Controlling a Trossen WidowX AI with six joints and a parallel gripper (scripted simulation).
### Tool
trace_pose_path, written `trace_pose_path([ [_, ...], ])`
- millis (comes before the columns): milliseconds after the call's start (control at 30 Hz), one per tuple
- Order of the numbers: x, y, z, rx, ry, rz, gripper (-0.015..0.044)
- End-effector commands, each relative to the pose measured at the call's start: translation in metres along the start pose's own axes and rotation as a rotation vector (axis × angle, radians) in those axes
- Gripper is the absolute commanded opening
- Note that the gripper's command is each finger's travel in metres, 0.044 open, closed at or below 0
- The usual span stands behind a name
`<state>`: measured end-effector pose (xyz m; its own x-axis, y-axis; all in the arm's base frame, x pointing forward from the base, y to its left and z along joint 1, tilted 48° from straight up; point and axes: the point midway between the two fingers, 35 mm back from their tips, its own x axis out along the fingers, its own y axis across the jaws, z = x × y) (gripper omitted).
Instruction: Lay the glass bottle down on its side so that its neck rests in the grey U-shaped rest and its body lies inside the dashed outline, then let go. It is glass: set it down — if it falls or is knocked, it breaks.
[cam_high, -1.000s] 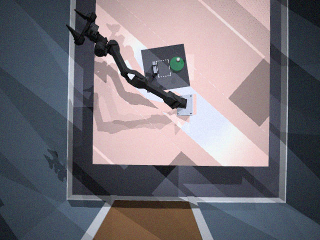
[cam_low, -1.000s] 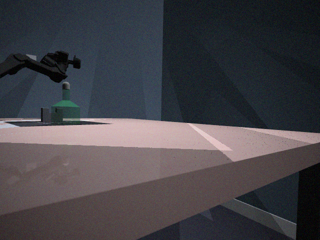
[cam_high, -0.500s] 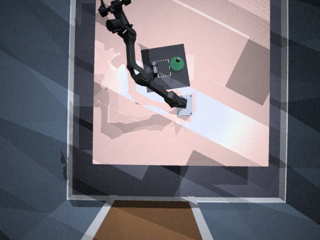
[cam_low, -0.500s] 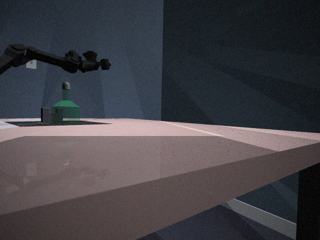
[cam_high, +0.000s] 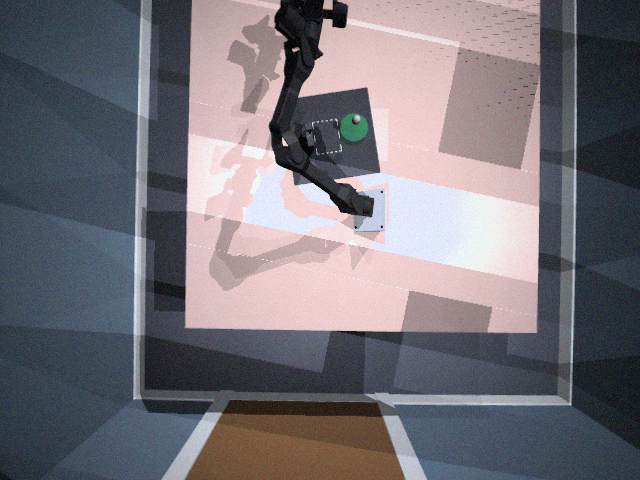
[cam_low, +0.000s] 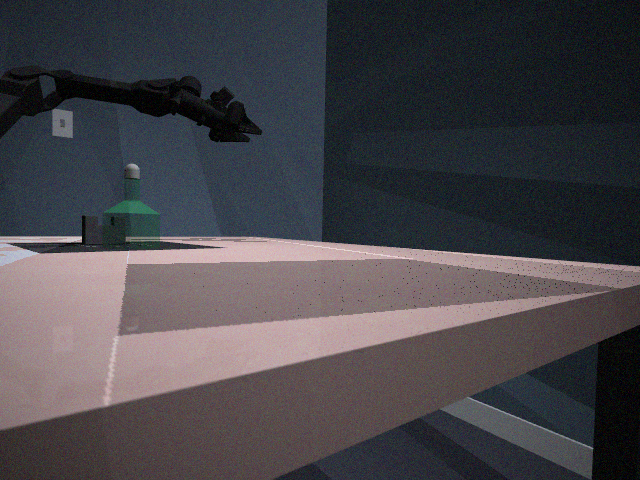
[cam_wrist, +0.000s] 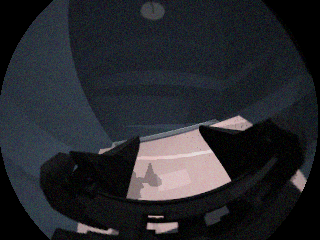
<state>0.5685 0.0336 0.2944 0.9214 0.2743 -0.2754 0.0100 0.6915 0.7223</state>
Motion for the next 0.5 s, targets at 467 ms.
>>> trace_pose_path([
  [467,-0.163,-0.221,-0.130,0.769,0.668,-0.469,0.0440],
])
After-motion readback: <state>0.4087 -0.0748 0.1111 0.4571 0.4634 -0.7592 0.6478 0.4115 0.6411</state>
